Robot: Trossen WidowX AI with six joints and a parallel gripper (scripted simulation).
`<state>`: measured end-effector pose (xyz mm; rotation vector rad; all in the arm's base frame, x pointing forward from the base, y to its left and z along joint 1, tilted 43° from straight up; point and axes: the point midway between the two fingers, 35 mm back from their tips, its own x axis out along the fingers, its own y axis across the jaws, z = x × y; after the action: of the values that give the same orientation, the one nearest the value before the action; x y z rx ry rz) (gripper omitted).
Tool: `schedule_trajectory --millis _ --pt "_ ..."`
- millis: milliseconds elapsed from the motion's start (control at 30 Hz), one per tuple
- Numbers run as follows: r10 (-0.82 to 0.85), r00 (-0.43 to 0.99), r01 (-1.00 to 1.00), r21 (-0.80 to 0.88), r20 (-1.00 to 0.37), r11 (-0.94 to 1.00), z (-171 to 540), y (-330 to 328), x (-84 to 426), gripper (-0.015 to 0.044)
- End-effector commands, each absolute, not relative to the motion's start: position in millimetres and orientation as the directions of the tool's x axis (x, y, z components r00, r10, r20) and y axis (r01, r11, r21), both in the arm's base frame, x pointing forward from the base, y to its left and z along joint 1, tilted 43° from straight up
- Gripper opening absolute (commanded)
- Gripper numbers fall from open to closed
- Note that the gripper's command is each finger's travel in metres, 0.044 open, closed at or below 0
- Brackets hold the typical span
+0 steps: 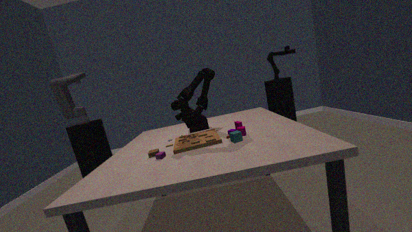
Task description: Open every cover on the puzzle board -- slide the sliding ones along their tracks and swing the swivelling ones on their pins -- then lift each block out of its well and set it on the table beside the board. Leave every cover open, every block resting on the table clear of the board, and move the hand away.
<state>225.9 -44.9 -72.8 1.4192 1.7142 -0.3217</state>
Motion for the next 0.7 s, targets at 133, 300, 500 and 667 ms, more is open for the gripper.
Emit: schedule_trajectory --millis 133,300,500,667 --pt "0.672 0.02 0.901 0.305 -0.74 0.309 -85.5 -34.5 225.4 0.0144" --pt "0.672 0.02 0.929 0.262 -0.74 0.261 -85.9 -34.2 225.4 0.0144" --pt "0.673 0.02 0.953 0.218 -0.74 0.211 -86.5 -33.7 225.3 0.0144" --pt "0.673 0.02 0.936 0.25 -0.74 0.247 -88.1 -32.1 225.5 0.0144"
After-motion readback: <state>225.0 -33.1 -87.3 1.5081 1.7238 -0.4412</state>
